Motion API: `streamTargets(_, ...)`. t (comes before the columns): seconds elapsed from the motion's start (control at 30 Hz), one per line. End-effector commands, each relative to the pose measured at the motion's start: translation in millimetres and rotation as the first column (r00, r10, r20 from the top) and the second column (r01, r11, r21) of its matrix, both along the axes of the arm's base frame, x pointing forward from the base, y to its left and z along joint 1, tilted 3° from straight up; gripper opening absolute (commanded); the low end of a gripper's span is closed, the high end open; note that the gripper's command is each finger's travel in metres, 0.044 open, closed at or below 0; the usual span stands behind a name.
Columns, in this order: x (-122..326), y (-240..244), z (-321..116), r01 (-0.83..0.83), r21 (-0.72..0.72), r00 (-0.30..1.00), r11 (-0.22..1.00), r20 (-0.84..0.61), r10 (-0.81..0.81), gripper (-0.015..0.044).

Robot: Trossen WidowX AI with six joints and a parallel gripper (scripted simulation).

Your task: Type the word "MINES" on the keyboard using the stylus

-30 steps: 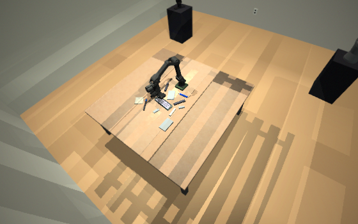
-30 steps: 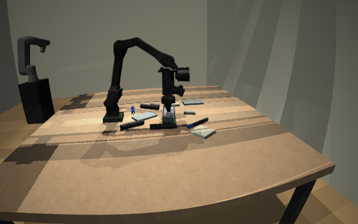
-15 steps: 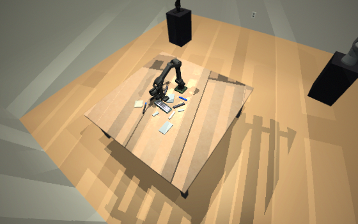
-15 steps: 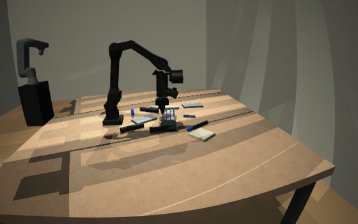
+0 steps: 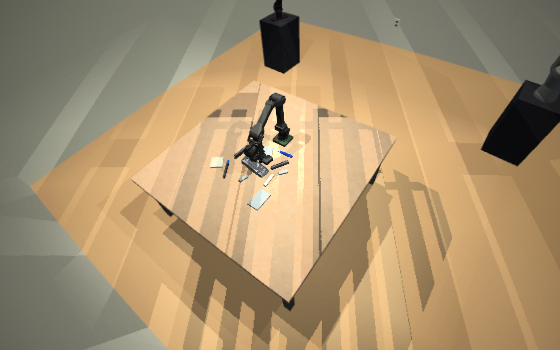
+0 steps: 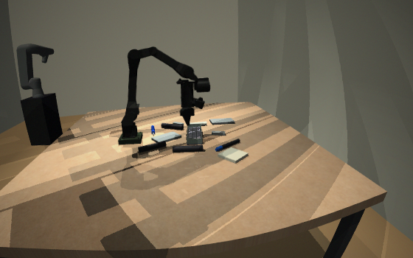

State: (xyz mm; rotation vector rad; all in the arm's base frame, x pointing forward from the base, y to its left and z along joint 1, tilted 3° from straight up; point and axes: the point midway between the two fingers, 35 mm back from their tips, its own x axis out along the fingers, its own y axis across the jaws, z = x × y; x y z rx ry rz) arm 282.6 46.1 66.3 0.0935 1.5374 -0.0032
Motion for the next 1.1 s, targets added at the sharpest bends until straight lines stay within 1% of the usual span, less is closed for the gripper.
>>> streamTargets(0.0, 0, 5, 0, 0.011, 0.001, 1.000, 1.000, -0.004, -0.011, 0.0000)
streamTargets(0.2, 0, 5, 2, 0.011, 0.001, 1.000, 1.000, -0.004, -0.011, 0.0000)
streamTargets(0.37, -1, 2, 57, 0.011, 0.001, 1.000, 1.000, -0.003, -0.011, 0.0000)
streamTargets(0.73, 0, 2, 55, 0.013, 0.001, 1.000, 1.000, 0.004, -0.013, 0.0000)
streamTargets(0.87, 0, 2, 54, 0.013, 0.001, 1.000, 1.000, 0.004, -0.013, 0.0105)
streamTargets(1.0, 0, 2, 54, 0.013, 0.002, 1.000, 1.000, 0.004, -0.013, 0.0000)
streamTargets(1.07, 0, 2, 54, 0.013, 0.002, 1.000, 1.000, 0.004, -0.013, 0.0000)
